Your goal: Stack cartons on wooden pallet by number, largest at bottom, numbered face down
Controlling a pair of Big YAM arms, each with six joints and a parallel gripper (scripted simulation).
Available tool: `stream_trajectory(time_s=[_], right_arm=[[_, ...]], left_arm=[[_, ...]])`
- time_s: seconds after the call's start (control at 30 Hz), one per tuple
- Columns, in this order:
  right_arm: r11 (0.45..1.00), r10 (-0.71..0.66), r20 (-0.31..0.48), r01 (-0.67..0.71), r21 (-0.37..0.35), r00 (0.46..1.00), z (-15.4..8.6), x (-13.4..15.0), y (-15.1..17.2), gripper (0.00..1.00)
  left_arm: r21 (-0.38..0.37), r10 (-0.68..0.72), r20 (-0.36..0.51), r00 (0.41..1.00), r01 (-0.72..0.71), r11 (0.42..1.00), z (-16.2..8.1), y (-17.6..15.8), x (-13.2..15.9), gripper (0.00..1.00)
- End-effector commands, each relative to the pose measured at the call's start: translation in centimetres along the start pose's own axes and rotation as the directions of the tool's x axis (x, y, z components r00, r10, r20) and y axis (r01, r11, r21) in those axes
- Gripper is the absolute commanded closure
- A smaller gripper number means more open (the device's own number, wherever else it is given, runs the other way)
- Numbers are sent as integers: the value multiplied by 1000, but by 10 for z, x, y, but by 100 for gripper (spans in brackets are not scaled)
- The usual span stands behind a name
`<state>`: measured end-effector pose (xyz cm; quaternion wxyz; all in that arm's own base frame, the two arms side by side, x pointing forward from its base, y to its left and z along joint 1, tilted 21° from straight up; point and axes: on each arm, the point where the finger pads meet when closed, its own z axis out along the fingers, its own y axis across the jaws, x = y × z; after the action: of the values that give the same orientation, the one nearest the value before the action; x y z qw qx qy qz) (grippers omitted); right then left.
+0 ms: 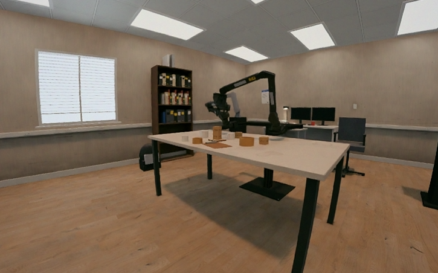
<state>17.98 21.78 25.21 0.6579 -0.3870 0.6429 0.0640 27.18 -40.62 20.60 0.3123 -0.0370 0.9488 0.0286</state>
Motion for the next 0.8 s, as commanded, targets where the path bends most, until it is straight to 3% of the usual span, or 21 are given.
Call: stream_trajectory(time_s=[0.0,0.2,0.27,0.3,0.53,0.77], right_arm=[[985,-165,-37,162,-62,986,6,-20,-14,0],[913,-361,-116,326,-245,925,9,1,-13,0],[913,-361,-116,326,-245,925,9,1,-13,0],[890,-389,-106,343,-301,915,7,3,-8,0],[766,-467,-83,356,-535,880,-8,16,0,0],[642,-385,25,288,-710,922,-32,4,18,0]], left_arm=[[54,194,5,981,-194,980,17,-6,30,17],[148,402,68,913,-408,901,35,1,65,17],[148,402,68,913,-408,901,35,1,65,17],[152,435,80,897,-442,884,43,6,67,17],[220,641,201,741,-672,707,61,20,121,17],[240,779,320,540,-841,484,69,47,180,17]])
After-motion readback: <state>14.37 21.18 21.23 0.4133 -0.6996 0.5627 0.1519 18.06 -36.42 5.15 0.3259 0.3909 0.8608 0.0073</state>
